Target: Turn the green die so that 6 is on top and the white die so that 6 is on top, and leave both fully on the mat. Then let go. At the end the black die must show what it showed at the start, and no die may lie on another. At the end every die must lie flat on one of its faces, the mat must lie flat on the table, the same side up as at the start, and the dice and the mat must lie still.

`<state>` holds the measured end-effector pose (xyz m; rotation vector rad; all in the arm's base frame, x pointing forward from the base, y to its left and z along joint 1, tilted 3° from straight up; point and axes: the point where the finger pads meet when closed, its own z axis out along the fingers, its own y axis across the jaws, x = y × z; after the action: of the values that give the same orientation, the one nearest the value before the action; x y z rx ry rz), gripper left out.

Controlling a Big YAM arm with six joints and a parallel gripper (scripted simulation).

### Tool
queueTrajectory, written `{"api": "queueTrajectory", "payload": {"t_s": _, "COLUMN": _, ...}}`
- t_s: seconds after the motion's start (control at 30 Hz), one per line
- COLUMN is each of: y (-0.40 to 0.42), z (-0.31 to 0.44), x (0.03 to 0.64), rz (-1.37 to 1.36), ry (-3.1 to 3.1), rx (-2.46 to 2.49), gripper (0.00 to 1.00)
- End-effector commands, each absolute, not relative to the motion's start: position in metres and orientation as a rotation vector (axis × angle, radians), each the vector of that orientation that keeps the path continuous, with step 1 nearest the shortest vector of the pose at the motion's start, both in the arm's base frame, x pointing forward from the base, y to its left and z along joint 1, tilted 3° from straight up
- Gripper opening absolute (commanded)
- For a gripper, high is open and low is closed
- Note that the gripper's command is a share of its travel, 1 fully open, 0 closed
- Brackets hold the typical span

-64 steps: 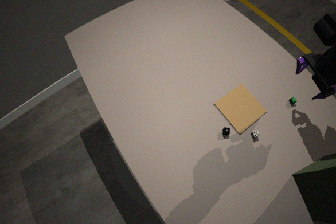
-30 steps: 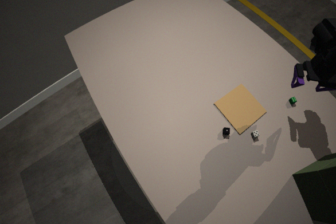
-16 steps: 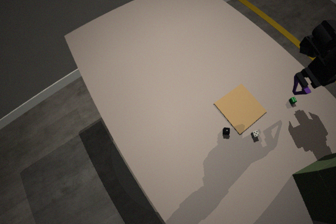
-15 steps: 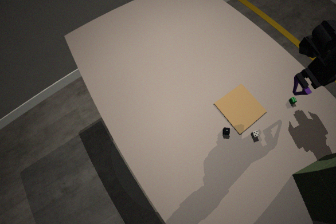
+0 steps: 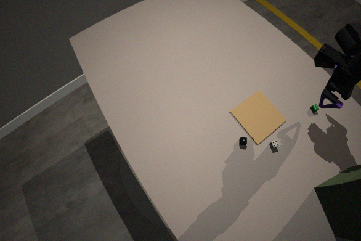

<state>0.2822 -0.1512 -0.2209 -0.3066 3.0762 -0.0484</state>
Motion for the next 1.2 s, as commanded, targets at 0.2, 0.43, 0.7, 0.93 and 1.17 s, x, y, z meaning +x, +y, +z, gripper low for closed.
{"api": "queueTrajectory", "payload": {"t_s": 0.2, "y": -0.158, "z": -0.228, "x": 0.282, "rz": -0.058, "ry": 2.962, "rx": -0.866, "gripper": 1.0}}
{"api": "queueTrajectory", "payload": {"t_s": 0.43, "y": -0.158, "z": -0.232, "x": 0.278, "rz": -0.059, "ry": 2.846, "rx": -1.213, "gripper": 1.0}}
{"api": "queueTrajectory", "payload": {"t_s": 0.7, "y": -0.158, "z": -0.235, "x": 0.276, "rz": -0.056, "ry": 2.724, "rx": -1.484, "gripper": 1.0}}
{"api": "queueTrajectory", "payload": {"t_s": 0.93, "y": -0.159, "z": -0.237, "x": 0.276, "rz": -0.064, "ry": 2.597, "rx": -1.699, "gripper": 1.0}}
{"api": "queueTrajectory", "payload": {"t_s": 1.17, "y": -0.159, "z": -0.237, "x": 0.276, "rz": -0.065, "ry": 2.574, "rx": -1.736, "gripper": 1.0}}
